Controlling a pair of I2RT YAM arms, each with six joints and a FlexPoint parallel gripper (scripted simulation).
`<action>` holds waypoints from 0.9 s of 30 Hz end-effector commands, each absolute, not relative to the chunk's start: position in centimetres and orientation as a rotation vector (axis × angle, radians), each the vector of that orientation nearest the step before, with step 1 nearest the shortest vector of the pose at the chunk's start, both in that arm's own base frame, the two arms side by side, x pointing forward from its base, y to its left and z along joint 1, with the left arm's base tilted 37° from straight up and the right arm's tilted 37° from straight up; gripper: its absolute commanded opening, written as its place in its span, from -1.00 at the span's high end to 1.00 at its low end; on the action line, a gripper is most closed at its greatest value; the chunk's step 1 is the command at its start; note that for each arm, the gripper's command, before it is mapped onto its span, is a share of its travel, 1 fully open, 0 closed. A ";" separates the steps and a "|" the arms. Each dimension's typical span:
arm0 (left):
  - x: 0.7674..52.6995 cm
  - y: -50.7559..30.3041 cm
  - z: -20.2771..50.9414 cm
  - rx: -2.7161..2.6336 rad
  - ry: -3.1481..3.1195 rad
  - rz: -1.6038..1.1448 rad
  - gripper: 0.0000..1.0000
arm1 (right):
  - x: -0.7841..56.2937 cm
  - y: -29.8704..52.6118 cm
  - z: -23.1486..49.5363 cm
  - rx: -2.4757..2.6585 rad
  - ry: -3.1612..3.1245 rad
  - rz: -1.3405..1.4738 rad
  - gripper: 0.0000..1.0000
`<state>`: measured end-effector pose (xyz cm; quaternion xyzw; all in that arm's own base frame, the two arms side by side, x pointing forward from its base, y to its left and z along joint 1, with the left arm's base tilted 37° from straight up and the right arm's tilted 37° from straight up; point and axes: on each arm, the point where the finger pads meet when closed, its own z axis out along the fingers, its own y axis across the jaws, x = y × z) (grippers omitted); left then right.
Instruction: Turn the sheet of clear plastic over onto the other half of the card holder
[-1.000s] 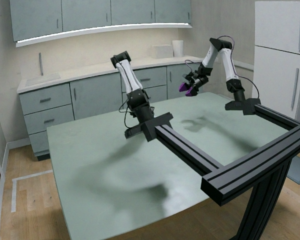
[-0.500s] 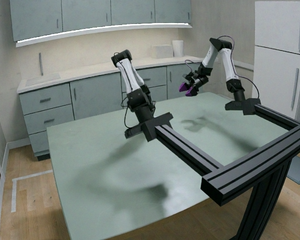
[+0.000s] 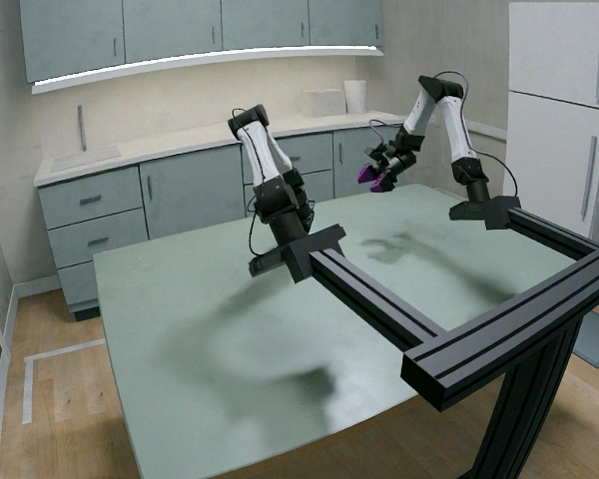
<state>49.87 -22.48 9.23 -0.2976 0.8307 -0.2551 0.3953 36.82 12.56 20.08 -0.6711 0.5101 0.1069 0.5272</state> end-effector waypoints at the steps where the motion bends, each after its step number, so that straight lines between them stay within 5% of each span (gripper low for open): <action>1: 50.7 -24.2 10.3 -0.746 2.097 -0.667 1.00 | 36.8 12.6 20.4 -1.608 1.213 0.250 -1.00; 27: 53.0 -25.9 11.6 -0.736 2.067 -0.696 1.00 | 36.8 12.6 20.4 -1.608 1.213 0.250 -1.00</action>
